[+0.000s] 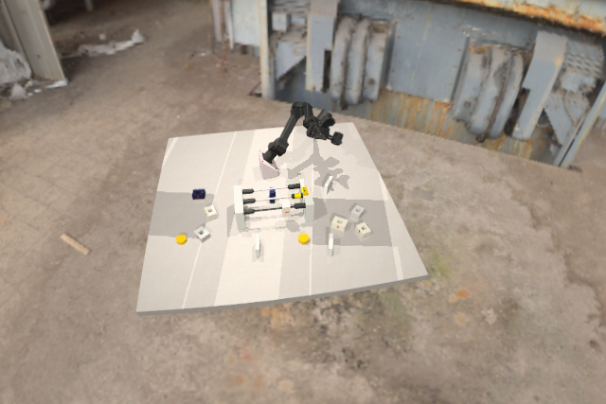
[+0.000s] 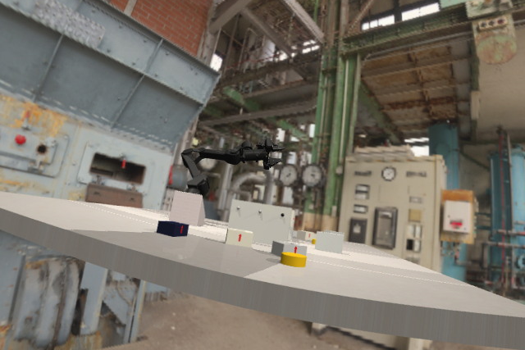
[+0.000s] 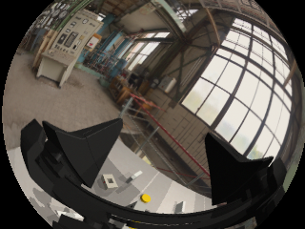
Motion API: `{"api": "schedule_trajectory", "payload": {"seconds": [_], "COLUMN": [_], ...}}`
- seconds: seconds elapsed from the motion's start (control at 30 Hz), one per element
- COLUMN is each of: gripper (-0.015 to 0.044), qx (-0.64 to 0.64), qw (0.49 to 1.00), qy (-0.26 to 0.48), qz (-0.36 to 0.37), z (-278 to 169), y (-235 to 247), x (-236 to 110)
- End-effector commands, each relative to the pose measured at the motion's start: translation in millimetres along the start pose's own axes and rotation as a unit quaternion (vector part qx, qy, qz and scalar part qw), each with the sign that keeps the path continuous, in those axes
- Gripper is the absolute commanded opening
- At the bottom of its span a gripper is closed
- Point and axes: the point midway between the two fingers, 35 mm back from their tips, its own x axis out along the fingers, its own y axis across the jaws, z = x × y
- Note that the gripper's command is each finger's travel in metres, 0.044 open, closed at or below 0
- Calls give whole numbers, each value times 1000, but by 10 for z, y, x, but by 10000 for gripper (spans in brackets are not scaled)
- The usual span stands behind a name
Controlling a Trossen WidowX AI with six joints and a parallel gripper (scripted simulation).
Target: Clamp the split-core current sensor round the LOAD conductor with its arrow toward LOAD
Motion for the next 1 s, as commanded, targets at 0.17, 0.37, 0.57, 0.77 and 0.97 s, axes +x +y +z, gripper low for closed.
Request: {"api": "schedule_trajectory", "payload": {"seconds": [0.17,0.37,0.57,0.77,0.97], "gripper": [440,440,440,440,440], "qx": [-130,-149,-132,39,143], "qw": [984,970,886,786,754], "qy": [123,192,433,582,597], "qz": [-15,4,98,204,234], "z": [-859,-1094,-1865,-2142,-2070], "y": [-47,-105,-332,-405,-409], "x": [-258,-205,-322,-661,-715]}}
